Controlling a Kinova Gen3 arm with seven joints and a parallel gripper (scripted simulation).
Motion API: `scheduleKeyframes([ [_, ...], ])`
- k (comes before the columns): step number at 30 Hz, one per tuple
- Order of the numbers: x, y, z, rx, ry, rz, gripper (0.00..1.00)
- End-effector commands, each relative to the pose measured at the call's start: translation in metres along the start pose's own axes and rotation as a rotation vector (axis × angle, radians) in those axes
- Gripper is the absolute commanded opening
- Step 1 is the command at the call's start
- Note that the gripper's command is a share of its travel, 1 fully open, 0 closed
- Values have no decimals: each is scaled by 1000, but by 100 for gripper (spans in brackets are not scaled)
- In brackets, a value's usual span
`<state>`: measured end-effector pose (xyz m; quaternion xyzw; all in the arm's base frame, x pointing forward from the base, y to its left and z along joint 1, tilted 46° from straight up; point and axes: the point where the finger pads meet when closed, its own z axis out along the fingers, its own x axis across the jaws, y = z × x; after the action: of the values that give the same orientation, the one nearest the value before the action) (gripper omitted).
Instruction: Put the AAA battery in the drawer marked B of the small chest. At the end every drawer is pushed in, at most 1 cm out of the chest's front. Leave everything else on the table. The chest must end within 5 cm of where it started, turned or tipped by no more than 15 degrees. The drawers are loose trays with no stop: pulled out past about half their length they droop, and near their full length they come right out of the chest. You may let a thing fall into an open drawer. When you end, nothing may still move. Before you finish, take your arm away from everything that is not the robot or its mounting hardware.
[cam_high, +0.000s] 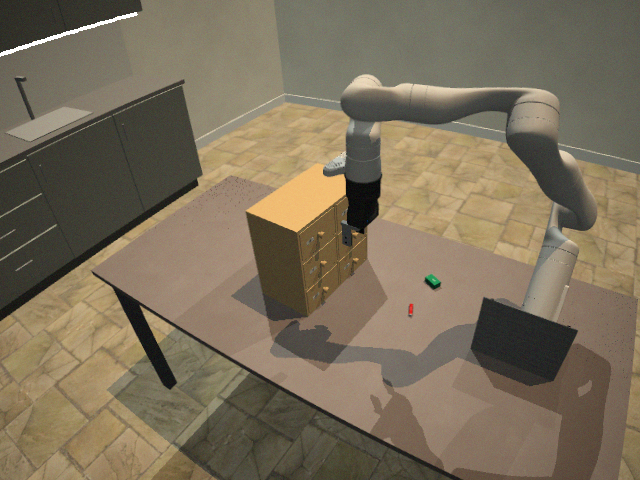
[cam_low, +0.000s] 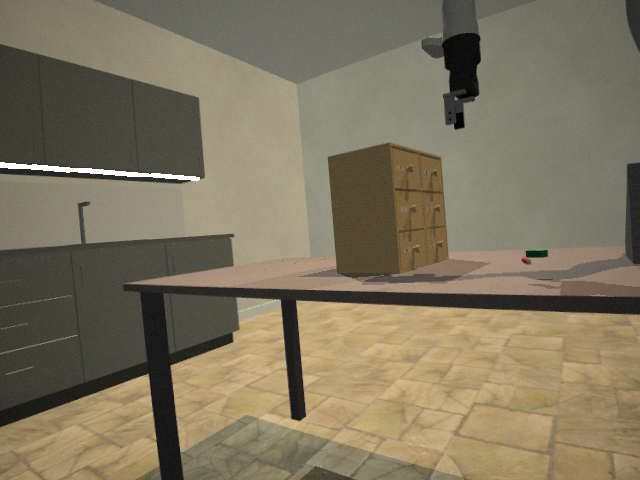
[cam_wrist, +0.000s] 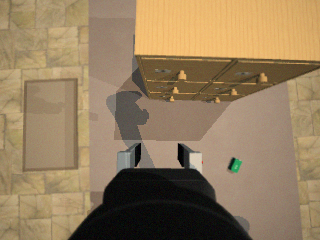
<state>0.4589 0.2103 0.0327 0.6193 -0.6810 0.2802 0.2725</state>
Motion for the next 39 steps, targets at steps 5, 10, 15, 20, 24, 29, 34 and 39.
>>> scheduleKeyframes([
  [5,2,0,-4,-15,-1,8,100],
  [10,1,0,-5,-20,-1,7,100],
  [15,1,1,-5,-21,-2,6,100],
  [20,1,1,-5,-21,-1,6,100],
  [24,1,1,-5,-21,-1,6,100],
  [29,1,1,-5,-21,-1,6,100],
  [34,1,1,-5,-21,-1,6,100],
  [39,1,1,-5,-21,-1,6,100],
])
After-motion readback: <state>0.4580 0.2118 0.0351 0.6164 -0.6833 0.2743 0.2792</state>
